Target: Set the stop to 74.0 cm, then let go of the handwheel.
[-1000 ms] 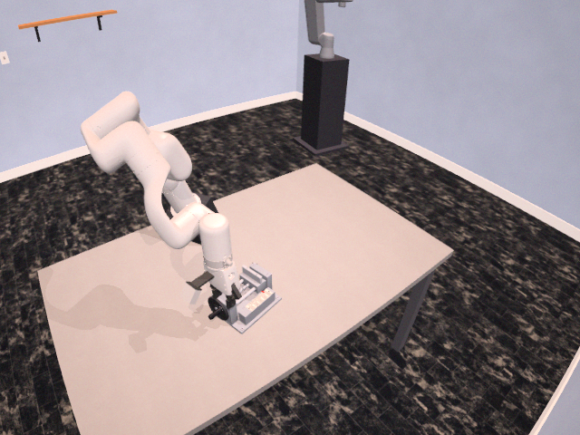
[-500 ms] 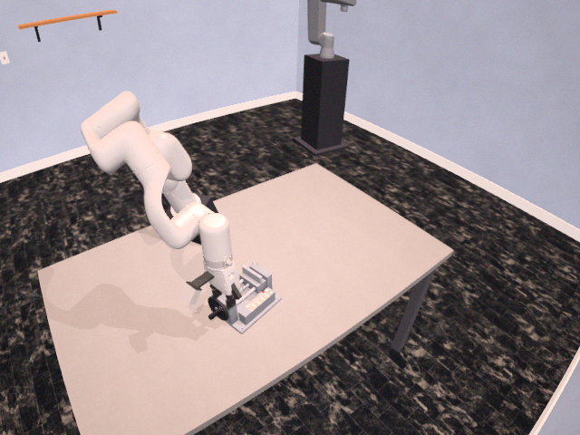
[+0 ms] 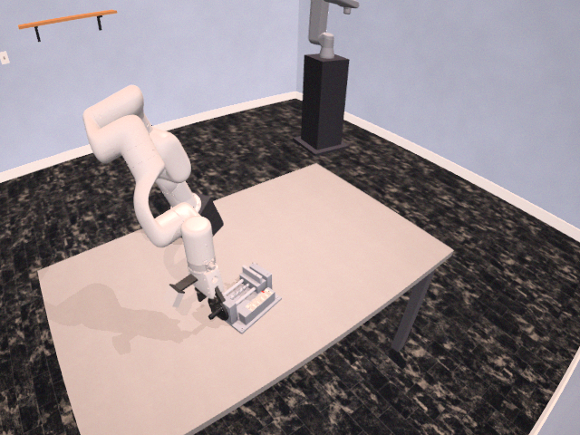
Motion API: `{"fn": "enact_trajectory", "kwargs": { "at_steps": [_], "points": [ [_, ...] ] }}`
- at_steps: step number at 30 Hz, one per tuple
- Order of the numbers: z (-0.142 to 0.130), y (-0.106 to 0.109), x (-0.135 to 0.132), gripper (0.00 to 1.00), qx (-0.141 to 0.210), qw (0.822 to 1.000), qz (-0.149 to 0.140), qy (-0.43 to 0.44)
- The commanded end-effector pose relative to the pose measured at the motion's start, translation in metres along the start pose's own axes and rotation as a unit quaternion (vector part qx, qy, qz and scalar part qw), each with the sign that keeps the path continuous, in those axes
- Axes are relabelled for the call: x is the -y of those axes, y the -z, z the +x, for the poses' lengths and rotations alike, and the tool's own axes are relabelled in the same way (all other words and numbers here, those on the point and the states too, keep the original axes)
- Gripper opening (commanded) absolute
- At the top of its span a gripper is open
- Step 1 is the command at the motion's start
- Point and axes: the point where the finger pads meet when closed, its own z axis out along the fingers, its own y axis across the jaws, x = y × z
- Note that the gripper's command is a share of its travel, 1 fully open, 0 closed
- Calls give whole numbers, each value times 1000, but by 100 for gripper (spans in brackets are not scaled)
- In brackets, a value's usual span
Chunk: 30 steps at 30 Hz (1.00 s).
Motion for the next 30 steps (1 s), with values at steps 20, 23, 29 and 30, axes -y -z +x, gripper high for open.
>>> {"fn": "enact_trajectory", "kwargs": {
  "at_steps": [20,23,29,30],
  "points": [
    [-2,-1,2,57,2,1000,4,5],
    [-2,-1,2,57,2,1000,4,5],
    [-2,-3,2,57,2,1000,4,5],
    [-2,-4,2,57,2,1000,4,5]
  ]
}}
